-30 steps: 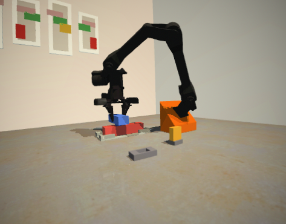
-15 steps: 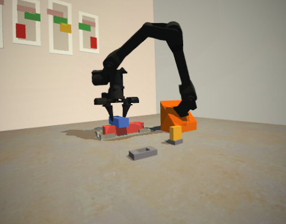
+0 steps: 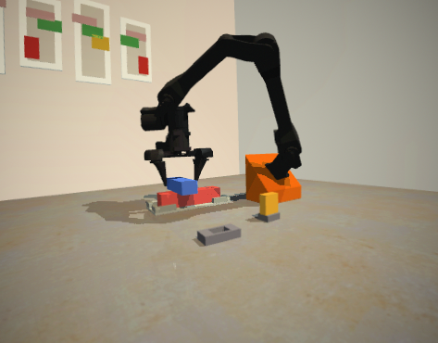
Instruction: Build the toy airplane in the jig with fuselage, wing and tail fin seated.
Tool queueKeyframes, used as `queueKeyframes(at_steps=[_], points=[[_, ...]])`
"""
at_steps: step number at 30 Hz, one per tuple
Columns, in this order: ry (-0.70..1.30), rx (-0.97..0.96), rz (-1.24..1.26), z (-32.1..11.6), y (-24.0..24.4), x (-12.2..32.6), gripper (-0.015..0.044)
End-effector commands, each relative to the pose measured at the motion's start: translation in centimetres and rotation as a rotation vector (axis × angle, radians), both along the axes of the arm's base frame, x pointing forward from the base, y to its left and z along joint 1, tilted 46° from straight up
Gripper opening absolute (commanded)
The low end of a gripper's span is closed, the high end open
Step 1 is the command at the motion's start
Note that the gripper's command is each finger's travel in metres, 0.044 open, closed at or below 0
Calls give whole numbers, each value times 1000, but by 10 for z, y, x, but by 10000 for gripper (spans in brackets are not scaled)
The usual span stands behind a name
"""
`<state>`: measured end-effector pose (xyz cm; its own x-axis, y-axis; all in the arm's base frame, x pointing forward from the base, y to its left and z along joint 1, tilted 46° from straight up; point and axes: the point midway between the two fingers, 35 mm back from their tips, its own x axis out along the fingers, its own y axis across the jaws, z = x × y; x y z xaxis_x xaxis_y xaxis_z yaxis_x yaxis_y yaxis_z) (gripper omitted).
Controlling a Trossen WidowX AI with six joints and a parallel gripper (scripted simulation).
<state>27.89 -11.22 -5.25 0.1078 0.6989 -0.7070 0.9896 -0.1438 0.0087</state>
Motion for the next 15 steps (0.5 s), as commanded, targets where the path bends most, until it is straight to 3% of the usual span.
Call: queueKeyframes(at_steps=[1, 6, 12, 15], points=[[-4, -6, 0, 12, -15, 0, 440], [1, -3, -5, 57, -59, -9, 440], [-10, -5, 6, 58, -61, -8, 440], [-166, -29, 164, 58, -61, -8, 440]])
